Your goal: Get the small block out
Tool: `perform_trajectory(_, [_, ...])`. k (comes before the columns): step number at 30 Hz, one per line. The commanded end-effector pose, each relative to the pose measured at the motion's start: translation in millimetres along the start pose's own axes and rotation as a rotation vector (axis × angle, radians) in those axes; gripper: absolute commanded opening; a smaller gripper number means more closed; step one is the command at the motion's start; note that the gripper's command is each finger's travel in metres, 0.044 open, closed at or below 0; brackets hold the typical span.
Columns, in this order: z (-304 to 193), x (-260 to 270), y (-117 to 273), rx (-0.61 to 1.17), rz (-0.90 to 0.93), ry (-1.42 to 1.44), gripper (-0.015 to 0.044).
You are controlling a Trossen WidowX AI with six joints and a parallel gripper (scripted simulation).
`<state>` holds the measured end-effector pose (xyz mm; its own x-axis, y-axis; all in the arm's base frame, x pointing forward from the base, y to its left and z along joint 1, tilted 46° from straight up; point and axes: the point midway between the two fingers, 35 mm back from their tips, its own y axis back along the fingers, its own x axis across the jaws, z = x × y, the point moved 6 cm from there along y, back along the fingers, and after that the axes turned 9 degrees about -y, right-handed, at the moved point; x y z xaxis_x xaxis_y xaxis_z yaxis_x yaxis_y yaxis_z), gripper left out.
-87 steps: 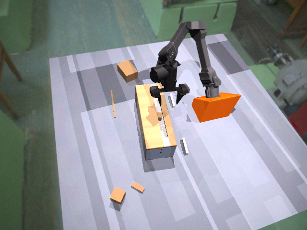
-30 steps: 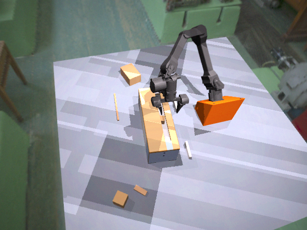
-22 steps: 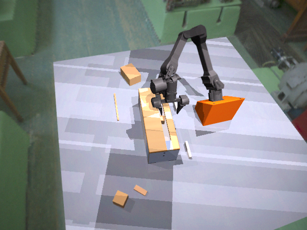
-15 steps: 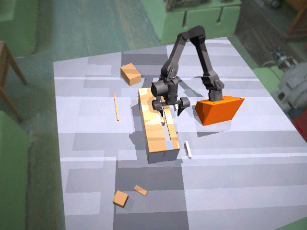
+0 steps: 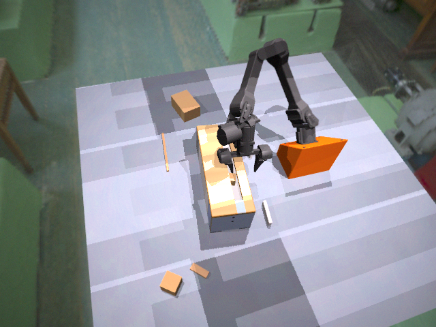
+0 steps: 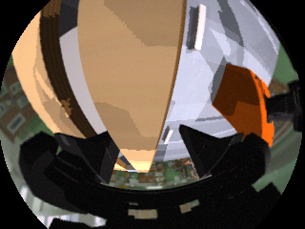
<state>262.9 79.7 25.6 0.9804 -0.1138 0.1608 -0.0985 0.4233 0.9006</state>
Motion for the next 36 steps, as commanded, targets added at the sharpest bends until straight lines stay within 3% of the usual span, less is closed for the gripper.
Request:
perform_trajectory(1, [-9.4, 0.3, -3.1, 0.005, -0.001, -0.005, 0.0400])
perform_trajectory(14, [2.0, 2.6, 1.0, 0.004, -0.001, -0.005, 0.0400])
perform_trajectory(36, [-20.1, -0.8, -6.9, 0.006, -0.001, -0.005, 0.0400])
